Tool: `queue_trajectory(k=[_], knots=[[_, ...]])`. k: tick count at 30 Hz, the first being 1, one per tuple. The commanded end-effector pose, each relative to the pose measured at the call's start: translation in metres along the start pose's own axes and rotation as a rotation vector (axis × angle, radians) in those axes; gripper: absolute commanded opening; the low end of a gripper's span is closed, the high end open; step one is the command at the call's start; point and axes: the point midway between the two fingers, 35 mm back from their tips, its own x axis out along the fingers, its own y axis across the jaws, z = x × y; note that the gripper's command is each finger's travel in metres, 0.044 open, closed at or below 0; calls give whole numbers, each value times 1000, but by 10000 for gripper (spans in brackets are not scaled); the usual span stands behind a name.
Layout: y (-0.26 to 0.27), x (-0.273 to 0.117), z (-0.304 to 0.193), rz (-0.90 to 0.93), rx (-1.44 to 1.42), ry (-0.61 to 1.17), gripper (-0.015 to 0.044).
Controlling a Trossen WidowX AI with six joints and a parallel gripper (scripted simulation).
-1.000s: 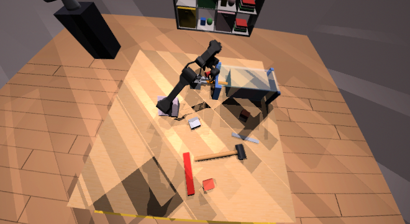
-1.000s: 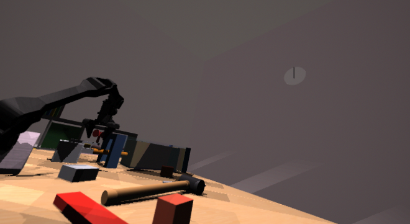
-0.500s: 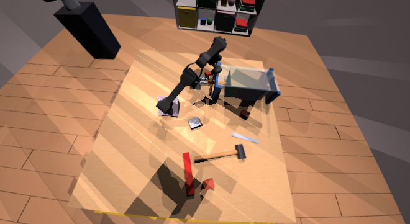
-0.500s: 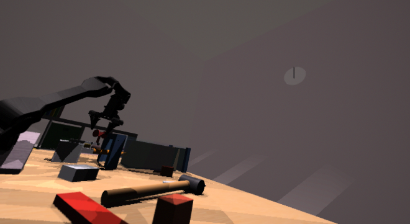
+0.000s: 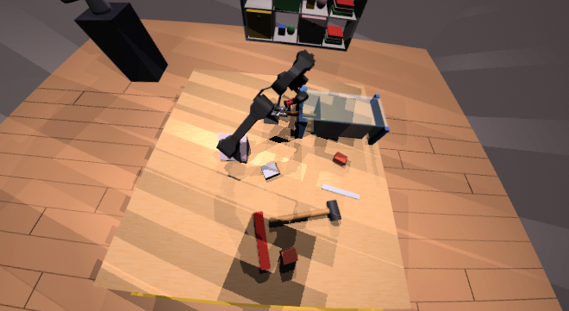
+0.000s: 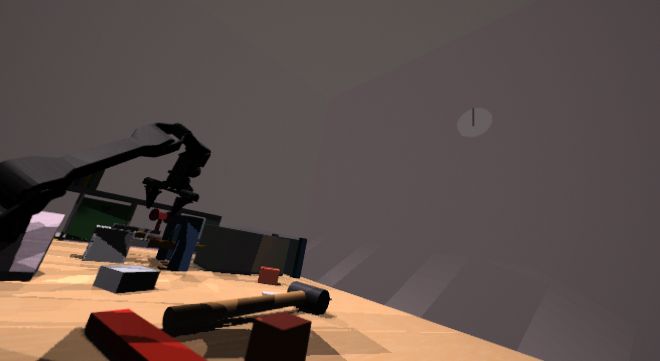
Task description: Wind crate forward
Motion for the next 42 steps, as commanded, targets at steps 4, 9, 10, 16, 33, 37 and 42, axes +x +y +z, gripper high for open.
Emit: queue_trajectory(k=[4,9,10,16,33,37,42], knots=[[0,-14,-4,-8,8,-45,440],[-2,-24,-3,-80,53,-186,440],[-3,-26,-3,-93,64,-214,440],[-9,-40,-12,-175,142,-407,440],[-12,-31,-14,-193,163,-453,440],[-13,-24,-13,-193,163,-454,440],[-15,-16,-13,-193,163,-454,440]])
